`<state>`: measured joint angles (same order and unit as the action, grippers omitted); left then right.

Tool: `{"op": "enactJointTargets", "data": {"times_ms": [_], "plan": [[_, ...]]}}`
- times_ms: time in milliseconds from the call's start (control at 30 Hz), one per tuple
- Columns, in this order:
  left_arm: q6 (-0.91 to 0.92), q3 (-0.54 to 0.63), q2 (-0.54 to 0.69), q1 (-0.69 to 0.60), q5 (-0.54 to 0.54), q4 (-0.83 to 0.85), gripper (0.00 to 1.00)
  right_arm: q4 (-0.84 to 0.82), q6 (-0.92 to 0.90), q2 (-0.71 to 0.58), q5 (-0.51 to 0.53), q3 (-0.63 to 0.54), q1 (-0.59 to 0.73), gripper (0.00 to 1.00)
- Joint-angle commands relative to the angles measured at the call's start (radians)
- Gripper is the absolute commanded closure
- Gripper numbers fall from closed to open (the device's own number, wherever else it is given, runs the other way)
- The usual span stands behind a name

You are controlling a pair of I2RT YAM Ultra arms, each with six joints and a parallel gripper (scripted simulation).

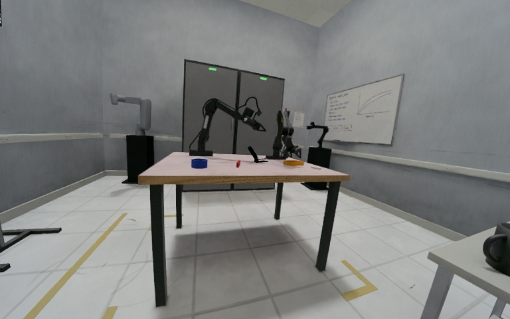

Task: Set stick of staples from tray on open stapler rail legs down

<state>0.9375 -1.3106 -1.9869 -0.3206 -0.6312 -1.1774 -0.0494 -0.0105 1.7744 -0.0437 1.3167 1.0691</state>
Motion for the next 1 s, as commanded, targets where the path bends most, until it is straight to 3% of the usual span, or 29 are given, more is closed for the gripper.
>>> {"op": "enactJointTargets", "data": {"times_ms": [0,200,467,700,967], "plan": [[0.013,0.022,0.024,-0.01,-0.015,0.01,0.0,-0.009,-0.002,-0.006,0.002,0.029,0.002,0.0],[0.005,0.022,0.024,-0.003,-0.02,0.004,0.0,-0.009,-0.002,-0.006,0.002,0.029,0.002,0.0],[-0.179,-0.059,-0.034,0.055,0.058,-0.131,0.0,-0.009,-0.002,-0.006,0.002,0.029,0.002,0.0],[-0.398,-0.236,-0.163,0.194,0.135,-0.287,0.0,-0.009,-0.002,-0.006,0.002,0.029,0.002,0.0],[-0.406,-0.299,-0.212,0.22,0.133,-0.3,0.0,-0.009,-0.002,-0.006,0.002,0.029,0.002,0.0]]}}
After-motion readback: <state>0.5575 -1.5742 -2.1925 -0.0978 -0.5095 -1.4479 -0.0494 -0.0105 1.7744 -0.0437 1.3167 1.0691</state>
